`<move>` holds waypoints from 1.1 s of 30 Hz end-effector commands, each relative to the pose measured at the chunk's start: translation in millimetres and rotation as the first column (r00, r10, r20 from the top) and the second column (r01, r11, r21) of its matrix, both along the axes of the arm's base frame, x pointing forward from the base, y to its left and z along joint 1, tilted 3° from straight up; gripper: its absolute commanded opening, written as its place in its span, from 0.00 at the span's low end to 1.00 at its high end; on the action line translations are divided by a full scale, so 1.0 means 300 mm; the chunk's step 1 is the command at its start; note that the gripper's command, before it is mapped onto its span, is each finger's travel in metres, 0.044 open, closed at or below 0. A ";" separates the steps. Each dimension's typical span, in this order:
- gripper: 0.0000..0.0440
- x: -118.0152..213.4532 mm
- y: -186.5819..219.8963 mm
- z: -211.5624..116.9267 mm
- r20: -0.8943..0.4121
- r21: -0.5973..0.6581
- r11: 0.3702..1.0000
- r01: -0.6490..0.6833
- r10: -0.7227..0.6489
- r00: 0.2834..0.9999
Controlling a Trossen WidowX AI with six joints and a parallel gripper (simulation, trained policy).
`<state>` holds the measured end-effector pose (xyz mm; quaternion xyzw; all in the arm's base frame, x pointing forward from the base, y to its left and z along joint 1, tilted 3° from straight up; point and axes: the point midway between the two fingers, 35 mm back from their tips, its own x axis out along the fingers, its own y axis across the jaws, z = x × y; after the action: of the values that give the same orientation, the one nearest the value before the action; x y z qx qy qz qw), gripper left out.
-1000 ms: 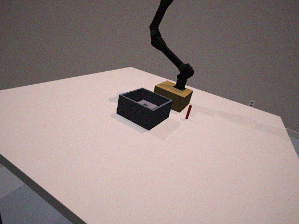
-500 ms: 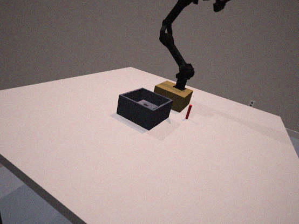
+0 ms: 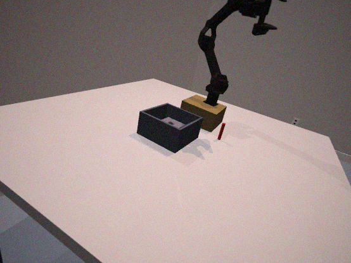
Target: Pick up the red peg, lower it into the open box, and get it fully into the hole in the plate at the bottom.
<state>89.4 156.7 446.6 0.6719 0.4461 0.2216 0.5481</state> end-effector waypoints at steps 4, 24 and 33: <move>1.00 0.094 0.049 -0.179 -0.031 -0.217 0.974 0.058 -0.066 0.997; 1.00 0.250 0.006 -0.746 -0.239 -0.743 0.666 -0.068 -0.168 0.956; 1.00 0.229 -0.041 -0.955 -0.384 -0.835 0.488 -0.254 -0.187 0.904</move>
<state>162.1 149.0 178.2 0.3545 0.5963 -0.1539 0.7036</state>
